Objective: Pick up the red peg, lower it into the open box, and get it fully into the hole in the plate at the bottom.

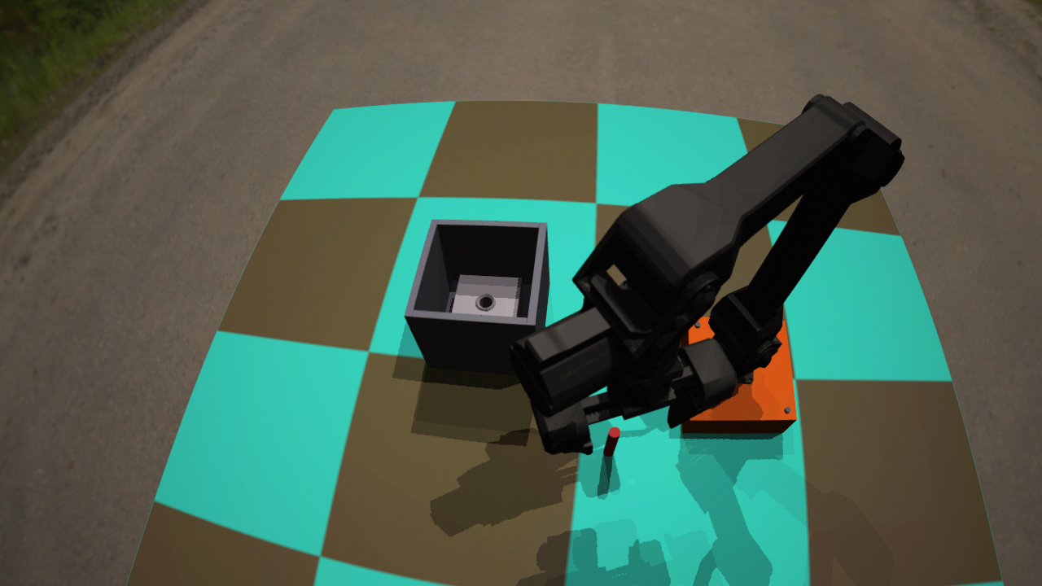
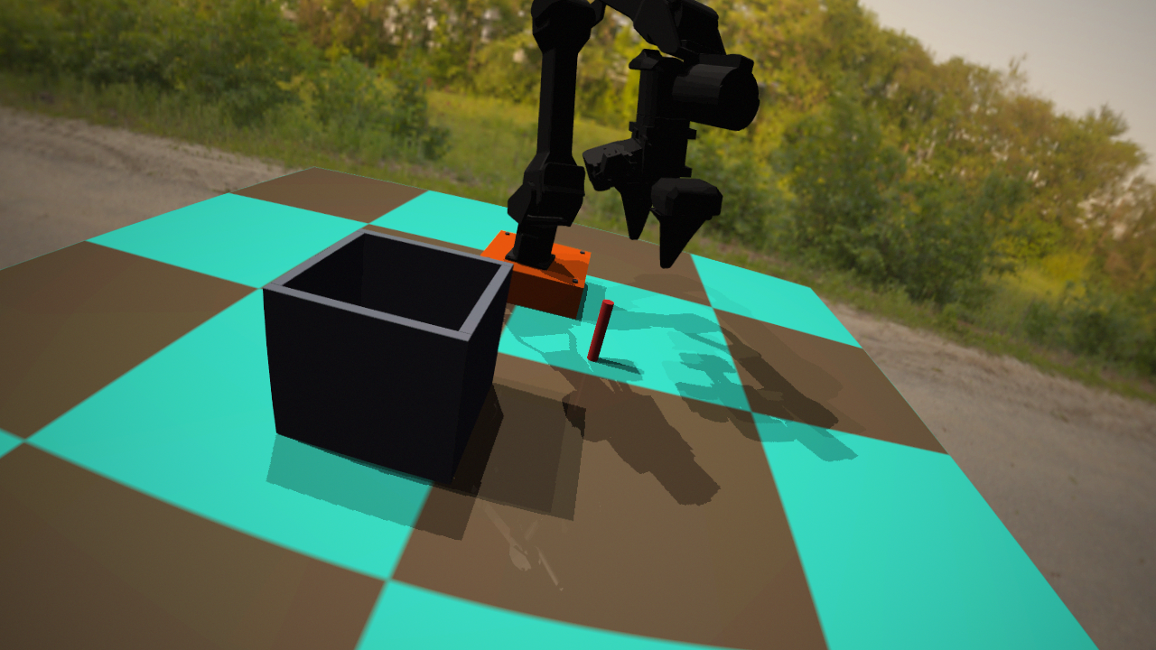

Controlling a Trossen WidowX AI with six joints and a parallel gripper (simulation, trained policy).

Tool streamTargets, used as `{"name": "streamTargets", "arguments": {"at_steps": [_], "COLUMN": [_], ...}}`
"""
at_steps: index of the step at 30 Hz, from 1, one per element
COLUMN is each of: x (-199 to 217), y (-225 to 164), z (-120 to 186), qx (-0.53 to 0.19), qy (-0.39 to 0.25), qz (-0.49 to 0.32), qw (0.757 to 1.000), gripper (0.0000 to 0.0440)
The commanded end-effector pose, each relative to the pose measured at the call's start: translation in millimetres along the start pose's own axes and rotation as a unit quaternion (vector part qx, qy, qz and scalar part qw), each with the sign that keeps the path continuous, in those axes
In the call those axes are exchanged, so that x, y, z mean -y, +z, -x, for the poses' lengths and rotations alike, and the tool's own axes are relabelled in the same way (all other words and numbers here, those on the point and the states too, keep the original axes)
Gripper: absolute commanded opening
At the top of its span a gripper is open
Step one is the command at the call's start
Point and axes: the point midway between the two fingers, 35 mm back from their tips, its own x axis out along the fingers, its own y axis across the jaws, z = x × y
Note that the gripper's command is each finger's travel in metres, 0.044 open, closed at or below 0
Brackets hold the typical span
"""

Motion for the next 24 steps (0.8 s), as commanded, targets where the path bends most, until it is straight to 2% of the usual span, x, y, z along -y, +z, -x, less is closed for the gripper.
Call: {"name": "streamTargets", "arguments": {"at_steps": [1, 11, 24], "x": [3.1, 8.4, 11.8], "y": [6.5, 21.4, 38.9], "z": [-9.0, -43.5, -86.8], "qx": [0.011, 0.030, 0.045], "qy": [-0.019, -0.057, -0.065], "qz": [-0.006, -0.022, -0.050], "qw": [1.000, 0.998, 0.996], "gripper": [0.0440, 0.0440, 0.0429]}}
